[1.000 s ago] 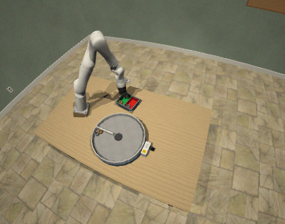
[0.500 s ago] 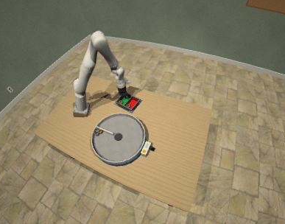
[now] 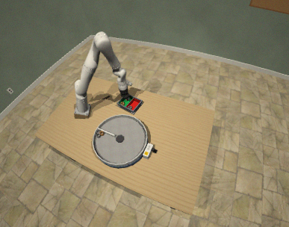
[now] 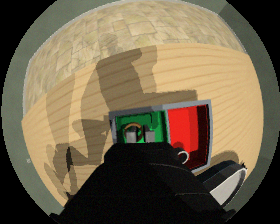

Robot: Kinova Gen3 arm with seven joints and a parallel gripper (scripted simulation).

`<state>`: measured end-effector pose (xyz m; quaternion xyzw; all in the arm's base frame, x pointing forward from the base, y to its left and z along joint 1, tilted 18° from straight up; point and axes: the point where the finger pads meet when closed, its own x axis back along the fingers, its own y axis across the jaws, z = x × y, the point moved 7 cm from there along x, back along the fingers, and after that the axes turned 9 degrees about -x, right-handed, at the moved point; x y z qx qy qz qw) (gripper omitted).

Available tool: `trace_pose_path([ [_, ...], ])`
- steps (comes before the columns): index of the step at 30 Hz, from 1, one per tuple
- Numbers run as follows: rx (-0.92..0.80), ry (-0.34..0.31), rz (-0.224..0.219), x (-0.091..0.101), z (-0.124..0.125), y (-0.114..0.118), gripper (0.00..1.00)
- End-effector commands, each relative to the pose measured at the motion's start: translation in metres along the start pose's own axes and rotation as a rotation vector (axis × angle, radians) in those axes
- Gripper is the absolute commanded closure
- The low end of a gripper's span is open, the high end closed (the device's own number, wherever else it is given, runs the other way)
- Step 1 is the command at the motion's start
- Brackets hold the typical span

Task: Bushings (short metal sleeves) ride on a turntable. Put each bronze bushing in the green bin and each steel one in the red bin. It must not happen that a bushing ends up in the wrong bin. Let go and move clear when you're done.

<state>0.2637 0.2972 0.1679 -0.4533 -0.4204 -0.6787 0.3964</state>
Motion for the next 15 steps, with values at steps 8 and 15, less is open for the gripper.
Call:
trace_pose_path([
  [8, 0.001, 0.000, 0.001, -0.0038, 0.0002, -0.0006, 1.00],
  [15, 0.002, 0.000, 0.001, -0.0086, 0.0002, -0.0007, 1.00],
])
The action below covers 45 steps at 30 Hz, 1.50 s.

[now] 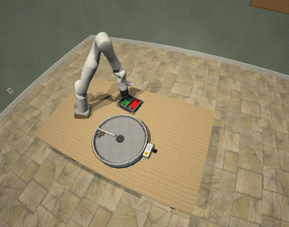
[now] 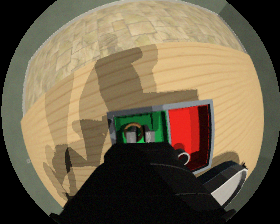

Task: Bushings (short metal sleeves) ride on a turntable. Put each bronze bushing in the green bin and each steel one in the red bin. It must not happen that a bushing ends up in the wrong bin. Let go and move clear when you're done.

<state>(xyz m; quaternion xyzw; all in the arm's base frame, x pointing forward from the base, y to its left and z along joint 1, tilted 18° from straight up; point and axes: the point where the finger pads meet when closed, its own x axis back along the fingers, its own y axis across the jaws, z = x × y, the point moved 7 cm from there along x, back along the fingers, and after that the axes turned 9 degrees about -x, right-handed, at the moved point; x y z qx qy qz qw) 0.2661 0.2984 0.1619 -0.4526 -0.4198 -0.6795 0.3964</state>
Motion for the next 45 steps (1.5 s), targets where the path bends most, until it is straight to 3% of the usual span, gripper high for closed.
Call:
trace_pose_path([
  [1, 0.003, -0.002, 0.001, -0.0033, -0.0003, -0.0012, 1.00],
  [24, 0.003, -0.002, 0.001, -0.0057, -0.0002, -0.0011, 1.00],
  [25, 0.003, -0.002, 0.001, -0.0057, -0.0002, -0.0011, 0.58],
  [45, 0.003, -0.002, 0.001, -0.0057, -0.0002, -0.0011, 0.58],
])
